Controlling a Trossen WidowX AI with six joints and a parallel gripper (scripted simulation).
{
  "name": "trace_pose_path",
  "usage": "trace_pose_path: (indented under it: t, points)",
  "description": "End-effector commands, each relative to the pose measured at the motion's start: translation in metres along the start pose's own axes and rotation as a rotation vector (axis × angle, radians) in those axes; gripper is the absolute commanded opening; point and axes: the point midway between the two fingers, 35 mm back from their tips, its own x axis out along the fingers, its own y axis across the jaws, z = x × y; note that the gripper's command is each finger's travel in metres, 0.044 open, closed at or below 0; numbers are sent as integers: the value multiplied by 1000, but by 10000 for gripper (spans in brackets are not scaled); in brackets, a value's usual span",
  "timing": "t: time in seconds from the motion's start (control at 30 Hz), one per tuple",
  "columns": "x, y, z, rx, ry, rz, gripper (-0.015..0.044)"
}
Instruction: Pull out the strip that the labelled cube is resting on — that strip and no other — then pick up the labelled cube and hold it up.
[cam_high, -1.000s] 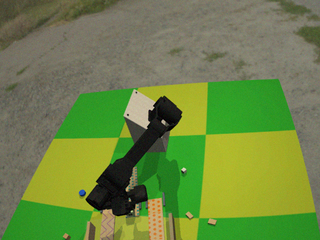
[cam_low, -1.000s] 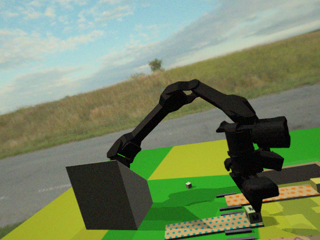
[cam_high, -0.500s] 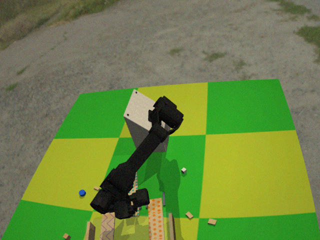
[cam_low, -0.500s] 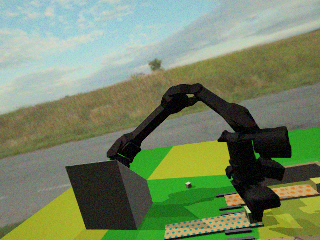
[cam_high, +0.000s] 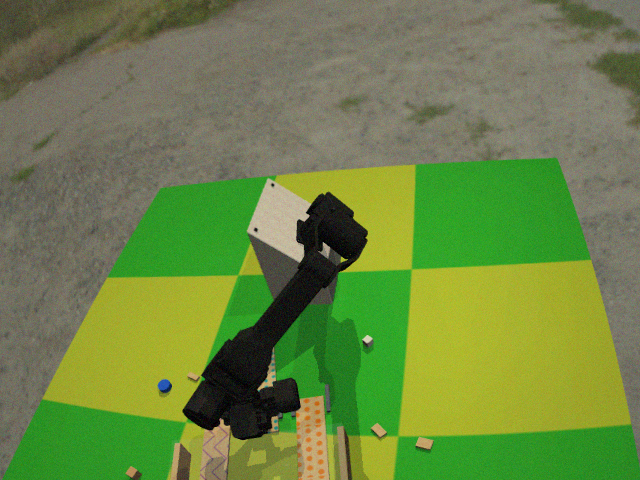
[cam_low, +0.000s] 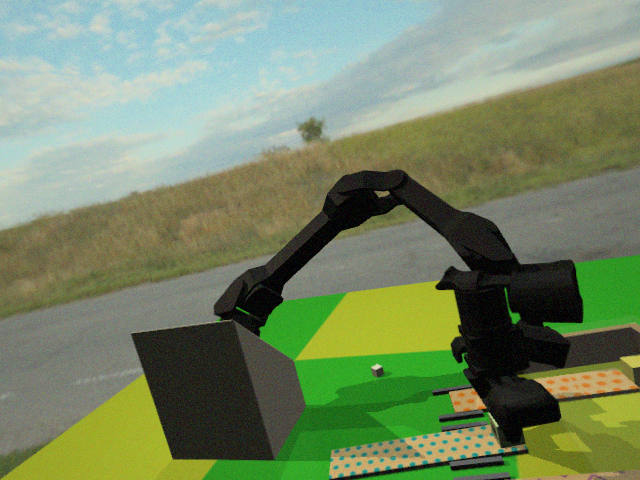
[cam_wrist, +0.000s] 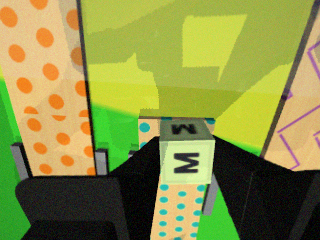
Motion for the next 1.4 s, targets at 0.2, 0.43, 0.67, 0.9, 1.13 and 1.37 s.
trace_pose_path:
  t: [0.2, 0.43, 0.67, 0.9, 1.13, 1.37]
  points:
    - [-1, 0, 0, -1, 0, 0, 20]
    - [-19, 9, -21, 5, 2, 1, 0]
    - [-37, 20, -46, 10, 4, 4, 0]
    - [-43, 24, -55, 12, 4, 5, 0]
    - [-43, 33, -75, 13, 5, 6, 0]
    - [-43, 44, -99, 14, 6, 6, 0]
